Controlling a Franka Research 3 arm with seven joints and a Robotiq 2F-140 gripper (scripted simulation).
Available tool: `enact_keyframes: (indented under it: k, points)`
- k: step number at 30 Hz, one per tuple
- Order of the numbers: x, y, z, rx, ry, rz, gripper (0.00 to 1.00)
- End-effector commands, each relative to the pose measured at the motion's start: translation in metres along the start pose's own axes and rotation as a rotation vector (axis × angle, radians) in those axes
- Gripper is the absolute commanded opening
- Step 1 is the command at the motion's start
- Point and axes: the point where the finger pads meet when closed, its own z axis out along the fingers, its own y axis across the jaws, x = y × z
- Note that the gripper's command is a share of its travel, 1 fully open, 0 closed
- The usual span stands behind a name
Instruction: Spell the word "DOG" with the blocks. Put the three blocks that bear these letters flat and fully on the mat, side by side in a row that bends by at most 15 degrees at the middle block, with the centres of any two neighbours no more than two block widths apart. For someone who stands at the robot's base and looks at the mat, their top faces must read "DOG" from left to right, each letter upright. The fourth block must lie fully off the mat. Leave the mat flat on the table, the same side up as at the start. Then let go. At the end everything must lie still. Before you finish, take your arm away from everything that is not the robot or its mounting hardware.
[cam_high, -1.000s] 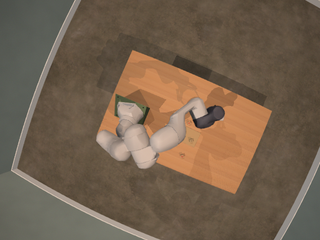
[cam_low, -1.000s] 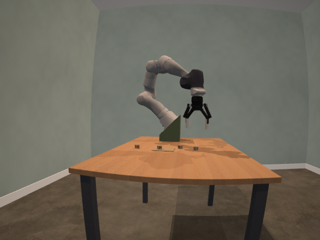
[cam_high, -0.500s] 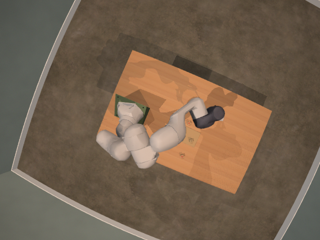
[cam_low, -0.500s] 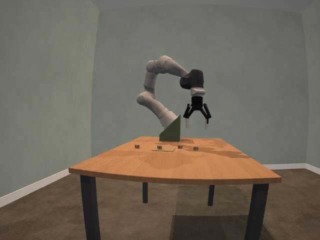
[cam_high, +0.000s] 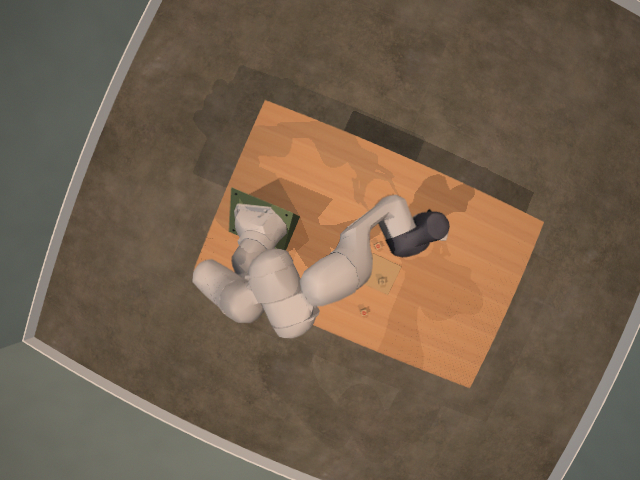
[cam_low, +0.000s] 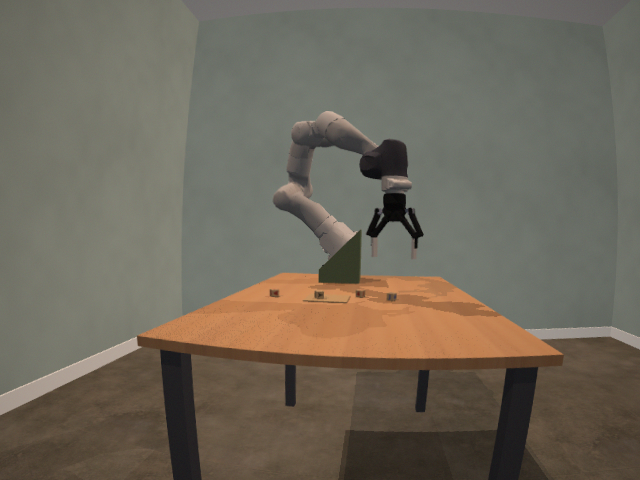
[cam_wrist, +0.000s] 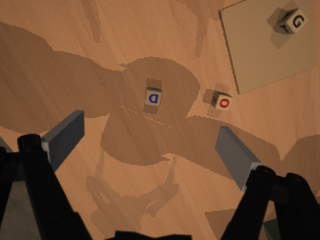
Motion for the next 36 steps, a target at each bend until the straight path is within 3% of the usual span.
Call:
enact_keyframes:
  k: [1,36]
  points:
    - [0.001,0.002,0.002,-0.008,0.002,-0.139,1.0]
    - [-0.003,0.004,0.013,-0.02,-0.008,-0.687,1.0]
